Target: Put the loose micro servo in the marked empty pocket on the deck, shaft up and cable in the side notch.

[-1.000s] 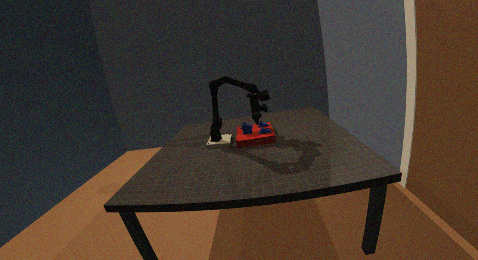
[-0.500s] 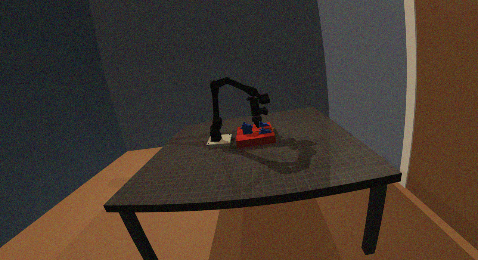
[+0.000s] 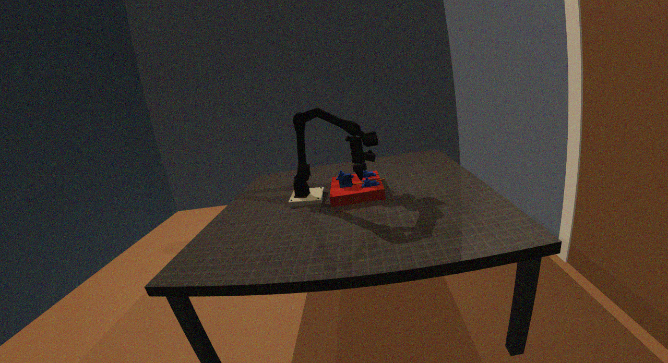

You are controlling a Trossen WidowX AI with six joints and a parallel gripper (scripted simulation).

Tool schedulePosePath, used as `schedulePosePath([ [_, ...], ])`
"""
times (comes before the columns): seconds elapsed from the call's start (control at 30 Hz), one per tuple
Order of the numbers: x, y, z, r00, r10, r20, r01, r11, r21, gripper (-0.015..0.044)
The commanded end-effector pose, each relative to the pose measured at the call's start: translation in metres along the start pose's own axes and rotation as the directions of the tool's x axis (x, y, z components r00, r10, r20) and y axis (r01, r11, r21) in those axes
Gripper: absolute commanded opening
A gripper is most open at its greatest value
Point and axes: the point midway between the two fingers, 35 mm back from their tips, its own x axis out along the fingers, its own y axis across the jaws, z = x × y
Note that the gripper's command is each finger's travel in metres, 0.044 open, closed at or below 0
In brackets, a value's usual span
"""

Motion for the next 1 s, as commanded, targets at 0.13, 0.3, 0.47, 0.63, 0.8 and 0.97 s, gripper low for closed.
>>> schedulePosePath([
  [0.13,0.000,-0.014,0.001,1.000,0.000,0.003,0.000,1.000,0.000,0.0000],
  [0.3,0.000,-0.022,0.001,1.000,0.000,0.003,0.000,1.000,0.000,0.0000],
  [0.47,0.000,-0.031,0.001,1.000,-0.001,0.003,0.001,1.000,0.000,0.0000],
  [0.63,0.000,-0.039,0.001,1.000,-0.002,0.003,0.002,1.000,0.000,0.0000],
  [0.8,0.000,-0.047,0.000,1.000,-0.002,0.003,0.002,1.000,0.000,0.0000],
  [0.97,0.000,-0.056,0.000,1.000,-0.003,0.003,0.003,1.000,0.000,0.0000],
])
